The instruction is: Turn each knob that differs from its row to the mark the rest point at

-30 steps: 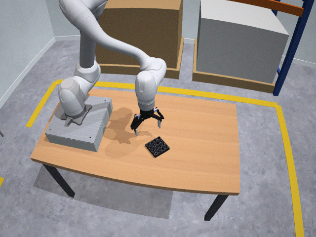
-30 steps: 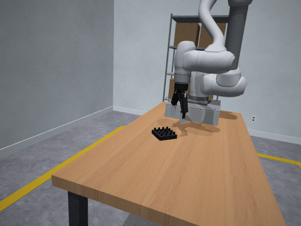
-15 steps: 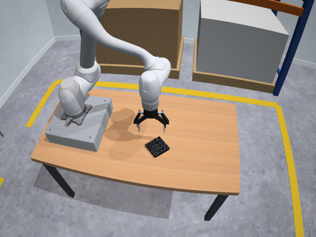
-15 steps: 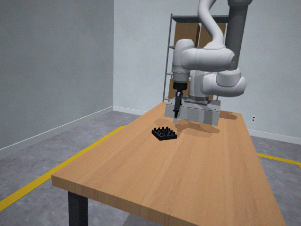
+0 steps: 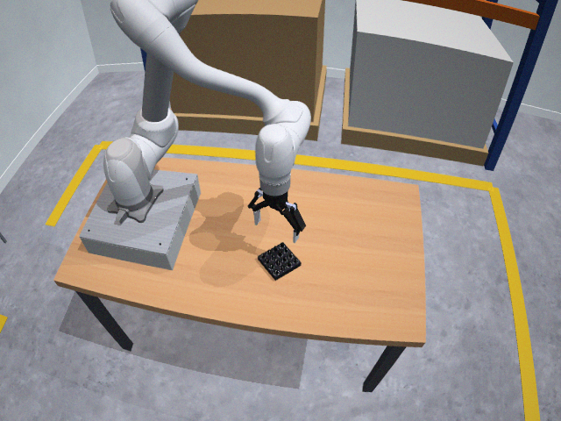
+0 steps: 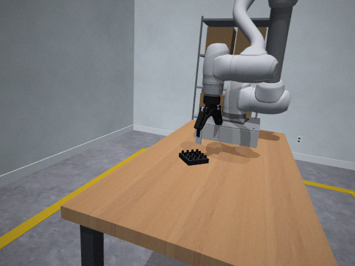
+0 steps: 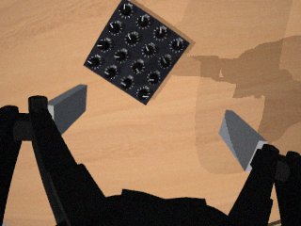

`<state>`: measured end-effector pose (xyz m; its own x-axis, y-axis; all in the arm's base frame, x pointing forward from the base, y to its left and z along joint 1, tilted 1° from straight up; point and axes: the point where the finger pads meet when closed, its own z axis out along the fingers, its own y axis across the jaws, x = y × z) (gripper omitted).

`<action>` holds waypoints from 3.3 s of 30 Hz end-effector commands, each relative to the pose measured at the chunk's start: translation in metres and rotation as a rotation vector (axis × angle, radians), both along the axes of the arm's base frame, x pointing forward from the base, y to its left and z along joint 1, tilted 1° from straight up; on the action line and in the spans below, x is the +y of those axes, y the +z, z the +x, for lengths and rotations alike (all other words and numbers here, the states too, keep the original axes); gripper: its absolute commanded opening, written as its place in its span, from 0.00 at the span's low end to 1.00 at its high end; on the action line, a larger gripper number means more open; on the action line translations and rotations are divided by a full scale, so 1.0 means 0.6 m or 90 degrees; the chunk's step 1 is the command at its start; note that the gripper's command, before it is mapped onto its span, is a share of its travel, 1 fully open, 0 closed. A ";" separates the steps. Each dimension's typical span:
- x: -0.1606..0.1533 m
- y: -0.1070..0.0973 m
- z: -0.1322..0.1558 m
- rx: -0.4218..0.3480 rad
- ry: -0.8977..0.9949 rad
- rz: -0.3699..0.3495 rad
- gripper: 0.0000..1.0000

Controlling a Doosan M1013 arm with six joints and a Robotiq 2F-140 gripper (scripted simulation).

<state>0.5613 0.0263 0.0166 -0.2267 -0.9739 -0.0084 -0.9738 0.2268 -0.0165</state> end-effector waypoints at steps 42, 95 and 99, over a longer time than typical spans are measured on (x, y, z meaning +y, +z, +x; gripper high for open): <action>0.006 0.010 0.029 0.001 -0.241 -0.005 0.12; 0.007 -0.055 0.030 0.001 -0.241 -0.006 0.12; 0.007 -0.059 0.030 0.001 -0.241 -0.006 0.12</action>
<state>0.5795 0.0303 -0.0177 -0.5712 -0.8208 0.0005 -0.8206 0.5711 -0.0186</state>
